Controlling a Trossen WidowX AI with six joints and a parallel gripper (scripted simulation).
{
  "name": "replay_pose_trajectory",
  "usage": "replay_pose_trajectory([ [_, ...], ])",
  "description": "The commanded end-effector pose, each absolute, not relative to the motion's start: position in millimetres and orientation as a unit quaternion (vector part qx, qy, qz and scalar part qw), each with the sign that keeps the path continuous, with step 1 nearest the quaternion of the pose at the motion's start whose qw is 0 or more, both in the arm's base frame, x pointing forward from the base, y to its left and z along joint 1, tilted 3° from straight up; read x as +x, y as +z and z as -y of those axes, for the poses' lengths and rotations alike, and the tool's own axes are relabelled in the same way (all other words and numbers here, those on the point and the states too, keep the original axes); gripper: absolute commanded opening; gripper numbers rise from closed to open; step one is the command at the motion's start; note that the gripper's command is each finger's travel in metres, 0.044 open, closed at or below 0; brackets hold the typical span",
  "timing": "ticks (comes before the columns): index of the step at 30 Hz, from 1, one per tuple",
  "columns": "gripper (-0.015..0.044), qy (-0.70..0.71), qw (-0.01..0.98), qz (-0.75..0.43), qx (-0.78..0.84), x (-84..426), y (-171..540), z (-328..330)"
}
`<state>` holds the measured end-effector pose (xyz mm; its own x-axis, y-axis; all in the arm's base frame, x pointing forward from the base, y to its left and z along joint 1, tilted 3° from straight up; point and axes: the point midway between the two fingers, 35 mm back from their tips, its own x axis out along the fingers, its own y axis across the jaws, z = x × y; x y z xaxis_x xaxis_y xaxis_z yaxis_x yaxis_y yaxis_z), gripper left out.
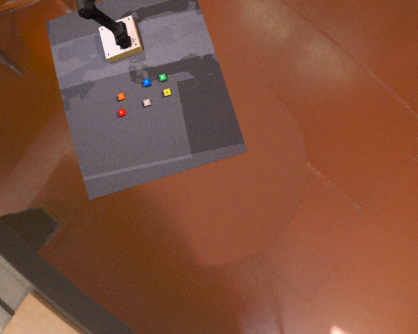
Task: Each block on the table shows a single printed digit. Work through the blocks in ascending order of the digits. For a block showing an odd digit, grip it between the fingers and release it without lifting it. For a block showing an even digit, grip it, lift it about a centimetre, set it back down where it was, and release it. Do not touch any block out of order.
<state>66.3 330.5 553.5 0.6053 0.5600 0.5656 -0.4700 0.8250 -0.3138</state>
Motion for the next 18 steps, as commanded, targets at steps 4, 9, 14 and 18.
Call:
replay_pose_trajectory([
  [4, 0.0400, 0.278, 0.895, 0.333, -0.110, 85, 543, -339],
  [9, 0.0400, 0.256, 0.894, 0.298, -0.217, 143, 508, -355],
  [14, 0.0400, 0.243, 0.892, 0.216, -0.314, 220, 454, -355],
  [18, 0.0400, 0.234, 0.889, 0.137, -0.368, 276, 409, -337],
])
